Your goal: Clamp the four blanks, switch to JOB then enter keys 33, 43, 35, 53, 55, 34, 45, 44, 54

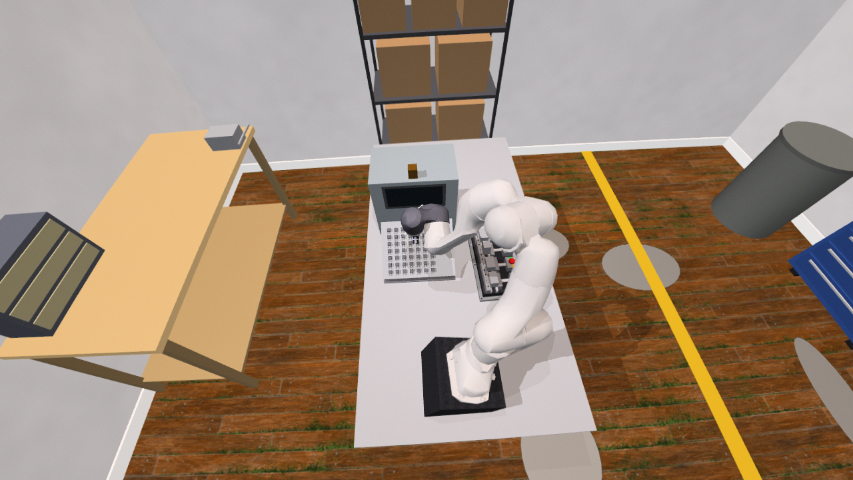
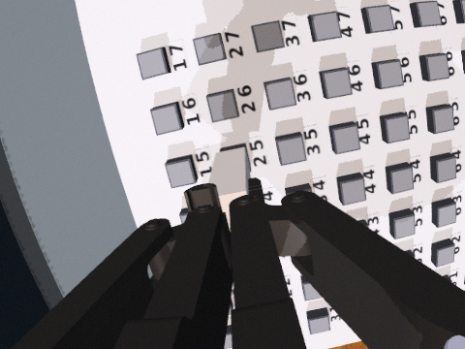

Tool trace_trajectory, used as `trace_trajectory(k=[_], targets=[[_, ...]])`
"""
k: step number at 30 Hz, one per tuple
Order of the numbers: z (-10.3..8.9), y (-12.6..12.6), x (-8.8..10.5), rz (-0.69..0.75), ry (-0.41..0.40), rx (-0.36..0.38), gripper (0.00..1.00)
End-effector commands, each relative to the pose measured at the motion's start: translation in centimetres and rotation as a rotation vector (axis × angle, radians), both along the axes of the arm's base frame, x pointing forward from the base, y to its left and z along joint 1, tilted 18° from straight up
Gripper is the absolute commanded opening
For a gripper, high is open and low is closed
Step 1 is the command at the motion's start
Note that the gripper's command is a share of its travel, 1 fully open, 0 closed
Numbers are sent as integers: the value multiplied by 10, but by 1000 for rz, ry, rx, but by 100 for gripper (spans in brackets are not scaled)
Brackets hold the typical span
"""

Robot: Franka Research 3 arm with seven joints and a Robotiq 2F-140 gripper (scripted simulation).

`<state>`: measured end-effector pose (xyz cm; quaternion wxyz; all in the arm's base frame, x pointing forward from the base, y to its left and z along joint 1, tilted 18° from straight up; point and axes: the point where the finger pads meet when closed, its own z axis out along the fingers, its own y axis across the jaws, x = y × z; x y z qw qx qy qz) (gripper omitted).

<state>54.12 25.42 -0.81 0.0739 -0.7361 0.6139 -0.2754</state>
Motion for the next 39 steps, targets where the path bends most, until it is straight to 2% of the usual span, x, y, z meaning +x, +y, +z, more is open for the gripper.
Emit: trace_trajectory(k=[1,8,39], targets=[[-5,-2,3,11,3,-2,0],[-11,-3,7,11,3,-2,0],[-13,-4,8,11,3,-2,0]])
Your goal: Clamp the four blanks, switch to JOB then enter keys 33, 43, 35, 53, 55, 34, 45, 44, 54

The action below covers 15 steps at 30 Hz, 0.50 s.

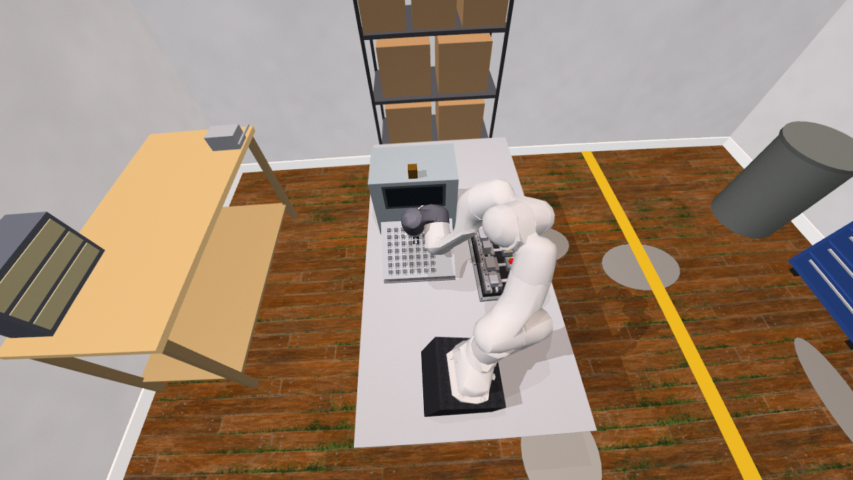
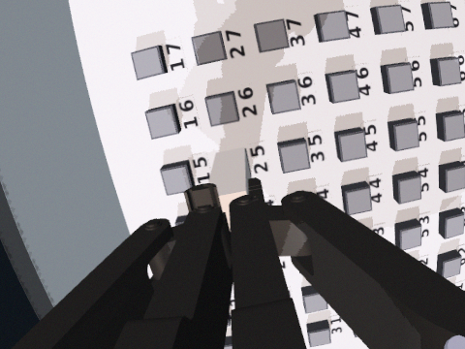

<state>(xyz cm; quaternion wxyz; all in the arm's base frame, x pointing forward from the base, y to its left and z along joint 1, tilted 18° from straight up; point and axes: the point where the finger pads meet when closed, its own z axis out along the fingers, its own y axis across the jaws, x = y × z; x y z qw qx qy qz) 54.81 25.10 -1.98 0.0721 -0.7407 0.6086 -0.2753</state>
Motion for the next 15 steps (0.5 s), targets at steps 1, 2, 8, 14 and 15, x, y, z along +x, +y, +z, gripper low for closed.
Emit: trace_trajectory(k=[1,2,8,14,15], targets=[[-2,-1,1,-2,-1,4,0],[-2,-1,2,-2,-1,4,0],[-4,-1,3,-2,-1,4,0],[-7,-2,4,-2,-1,4,0],[-7,-2,5,-2,-1,4,0]])
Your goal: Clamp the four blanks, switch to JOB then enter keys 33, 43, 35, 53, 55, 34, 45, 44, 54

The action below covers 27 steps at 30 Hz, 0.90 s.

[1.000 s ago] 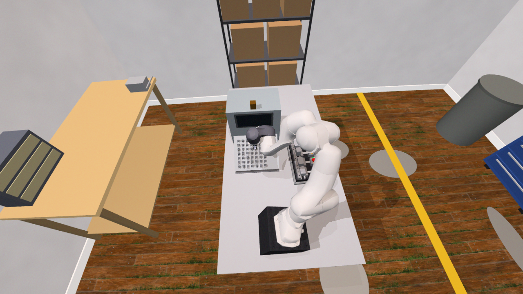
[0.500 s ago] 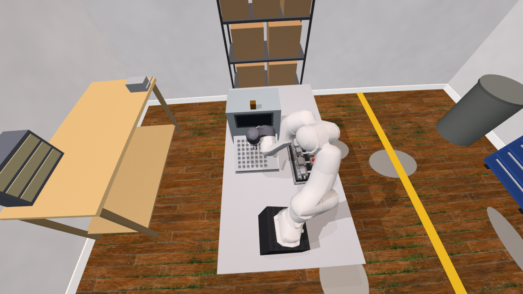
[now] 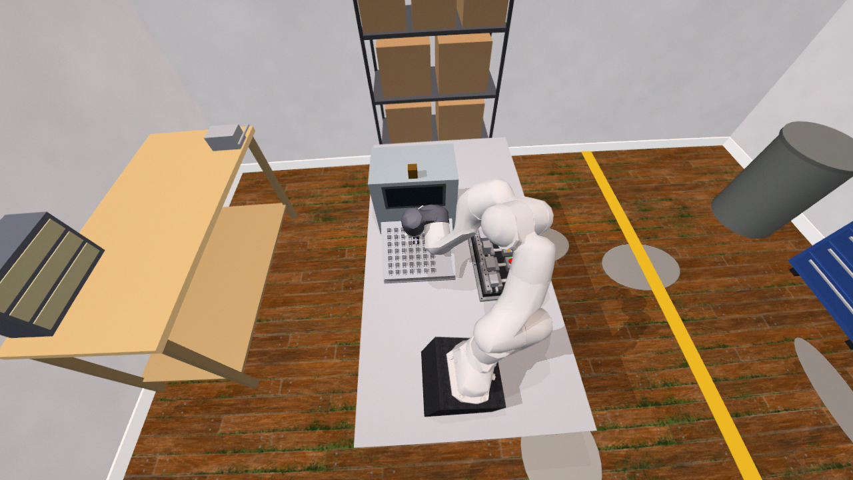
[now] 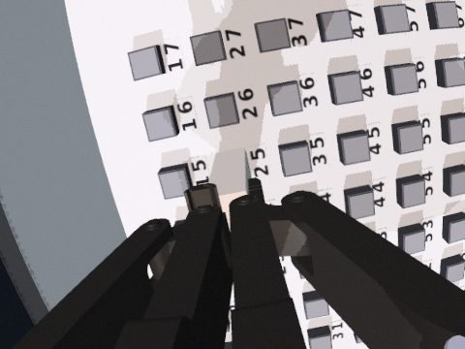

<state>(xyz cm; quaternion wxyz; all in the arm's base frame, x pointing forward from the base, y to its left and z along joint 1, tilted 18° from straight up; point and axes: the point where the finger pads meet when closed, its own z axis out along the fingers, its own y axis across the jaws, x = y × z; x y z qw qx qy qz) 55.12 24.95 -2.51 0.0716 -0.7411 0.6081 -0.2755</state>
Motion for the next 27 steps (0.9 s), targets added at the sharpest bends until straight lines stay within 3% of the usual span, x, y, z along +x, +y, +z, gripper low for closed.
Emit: trace_trajectory(k=[1,27], targets=[[-2,-1,2,-3,-1,5,0],[-7,-2,4,-3,-1,5,0]])
